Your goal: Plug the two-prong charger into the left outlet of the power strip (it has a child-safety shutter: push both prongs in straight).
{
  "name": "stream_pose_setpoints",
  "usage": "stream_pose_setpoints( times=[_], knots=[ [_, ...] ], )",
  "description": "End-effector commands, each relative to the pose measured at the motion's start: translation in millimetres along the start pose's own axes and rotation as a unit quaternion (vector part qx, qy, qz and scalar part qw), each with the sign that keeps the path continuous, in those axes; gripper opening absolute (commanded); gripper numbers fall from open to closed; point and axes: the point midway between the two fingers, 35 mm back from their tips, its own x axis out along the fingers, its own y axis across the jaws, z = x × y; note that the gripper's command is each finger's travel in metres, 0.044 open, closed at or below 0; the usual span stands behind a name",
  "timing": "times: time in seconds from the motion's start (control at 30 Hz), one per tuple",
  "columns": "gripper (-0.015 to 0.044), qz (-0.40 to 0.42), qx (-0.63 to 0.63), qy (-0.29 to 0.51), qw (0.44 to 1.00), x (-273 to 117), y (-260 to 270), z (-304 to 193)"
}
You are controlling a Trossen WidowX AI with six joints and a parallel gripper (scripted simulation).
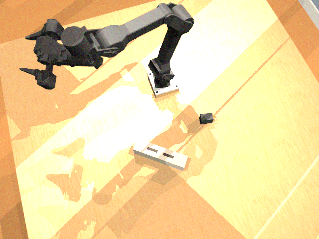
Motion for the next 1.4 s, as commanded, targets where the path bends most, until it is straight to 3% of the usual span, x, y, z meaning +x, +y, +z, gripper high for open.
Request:
stream_pose_setpoints(
  times=[0.0,0.67,1.37],
  knots=[
    [0.0440,0.033,-0.026,0.011,0.999,-7,22,-10],
    [0.0440,0.200,-0.153,0.037,0.967,-64,121,-47],
    [0.0440,0.362,-0.292,0.040,0.885,-152,194,-95]
  ],
)
